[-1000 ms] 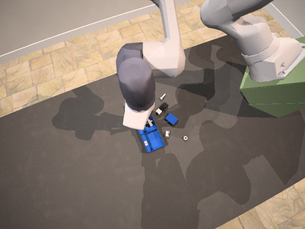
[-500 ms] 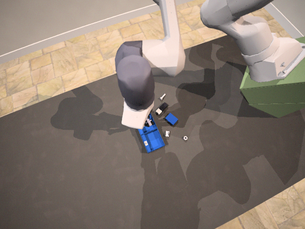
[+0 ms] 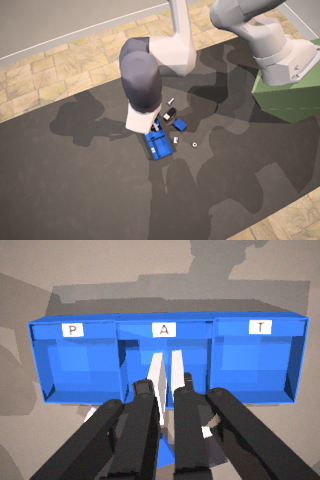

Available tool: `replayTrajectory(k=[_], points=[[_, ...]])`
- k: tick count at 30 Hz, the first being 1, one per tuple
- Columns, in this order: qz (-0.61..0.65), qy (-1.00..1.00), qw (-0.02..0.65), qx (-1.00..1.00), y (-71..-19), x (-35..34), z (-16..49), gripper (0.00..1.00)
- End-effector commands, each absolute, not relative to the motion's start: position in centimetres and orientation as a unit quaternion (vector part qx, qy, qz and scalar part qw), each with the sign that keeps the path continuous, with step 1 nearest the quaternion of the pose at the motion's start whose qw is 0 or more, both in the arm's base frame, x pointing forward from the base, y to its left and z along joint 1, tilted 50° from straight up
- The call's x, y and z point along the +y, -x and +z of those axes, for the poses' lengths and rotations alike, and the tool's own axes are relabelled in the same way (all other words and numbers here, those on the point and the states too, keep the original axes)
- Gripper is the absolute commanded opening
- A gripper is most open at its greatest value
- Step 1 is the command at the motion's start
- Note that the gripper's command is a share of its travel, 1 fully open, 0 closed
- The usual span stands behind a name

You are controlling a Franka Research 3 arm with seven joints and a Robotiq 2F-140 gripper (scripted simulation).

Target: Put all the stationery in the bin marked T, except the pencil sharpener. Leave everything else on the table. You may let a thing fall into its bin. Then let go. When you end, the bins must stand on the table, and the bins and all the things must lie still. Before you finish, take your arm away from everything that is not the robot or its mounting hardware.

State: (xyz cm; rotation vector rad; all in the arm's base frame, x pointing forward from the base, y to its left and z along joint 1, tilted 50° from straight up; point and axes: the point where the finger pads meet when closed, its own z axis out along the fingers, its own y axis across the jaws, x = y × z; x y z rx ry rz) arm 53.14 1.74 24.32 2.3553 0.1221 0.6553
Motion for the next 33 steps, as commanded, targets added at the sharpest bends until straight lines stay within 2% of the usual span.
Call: replayTrajectory(k=[1, 19, 33], points=[[0.247, -0.905, 0.344, 0.05, -52.7, 1.9, 24.5, 0.05], [0.247, -0.905, 0.344, 0.05, -51.6, 3.2, 26.0, 0.05], [0.247, -0.905, 0.344, 0.05, -53.0, 8.8, 21.9, 0.05]])
